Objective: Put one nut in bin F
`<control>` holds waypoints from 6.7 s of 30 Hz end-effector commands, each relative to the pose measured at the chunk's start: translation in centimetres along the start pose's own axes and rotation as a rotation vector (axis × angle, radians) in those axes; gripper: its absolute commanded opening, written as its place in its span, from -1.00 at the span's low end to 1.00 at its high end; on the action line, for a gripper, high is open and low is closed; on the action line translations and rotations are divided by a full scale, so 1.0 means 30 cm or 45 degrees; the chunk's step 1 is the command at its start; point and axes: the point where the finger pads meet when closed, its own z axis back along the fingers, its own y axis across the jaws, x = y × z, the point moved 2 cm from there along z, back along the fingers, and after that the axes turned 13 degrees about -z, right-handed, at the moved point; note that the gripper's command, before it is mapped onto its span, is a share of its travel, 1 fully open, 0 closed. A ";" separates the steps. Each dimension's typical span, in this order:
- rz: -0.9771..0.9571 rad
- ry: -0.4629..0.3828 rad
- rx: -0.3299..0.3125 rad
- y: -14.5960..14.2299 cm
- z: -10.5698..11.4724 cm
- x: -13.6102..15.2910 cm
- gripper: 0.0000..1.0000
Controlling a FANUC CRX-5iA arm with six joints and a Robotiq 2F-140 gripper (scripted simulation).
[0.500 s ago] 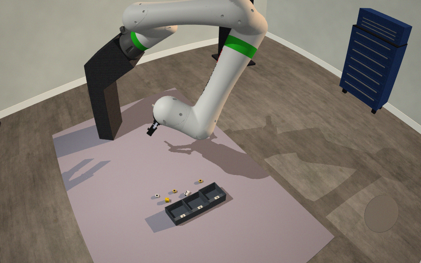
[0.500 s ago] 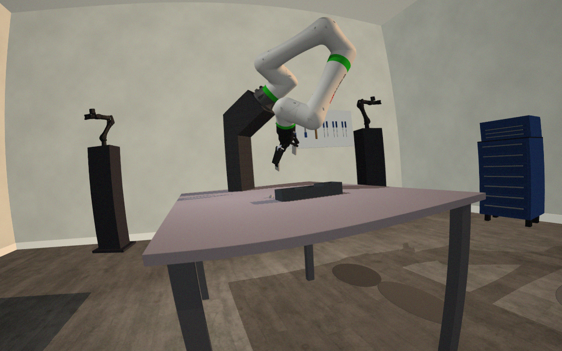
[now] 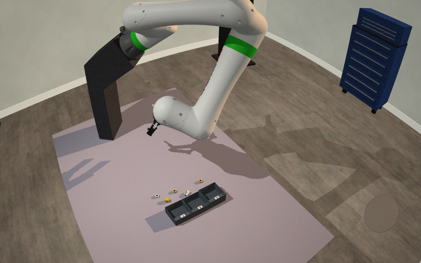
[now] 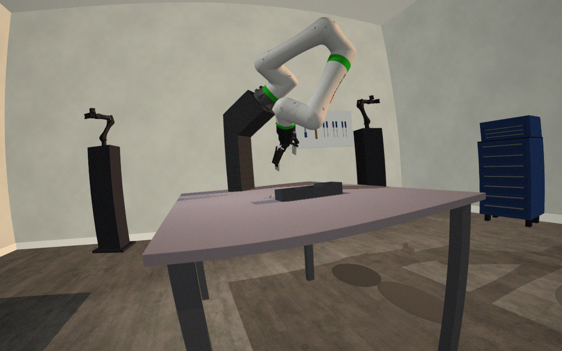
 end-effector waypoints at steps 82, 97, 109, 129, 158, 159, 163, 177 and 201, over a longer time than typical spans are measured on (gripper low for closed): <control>-0.626 1.071 0.344 0.222 0.975 -0.453 -0.89; -0.703 1.085 0.310 0.388 1.016 -0.595 -0.89; -0.703 1.085 0.310 0.595 1.067 -0.773 -0.89; -0.703 1.085 0.310 0.706 1.041 -0.889 -0.89; -0.703 1.085 0.310 0.759 0.960 -0.971 -0.89; -0.703 1.085 0.310 0.759 0.960 -0.971 -0.89; -0.703 1.085 0.310 0.759 0.960 -0.971 -0.89; -0.703 1.085 0.310 0.759 0.960 -0.971 -0.89; -0.703 1.085 0.310 0.746 0.980 -0.951 -0.89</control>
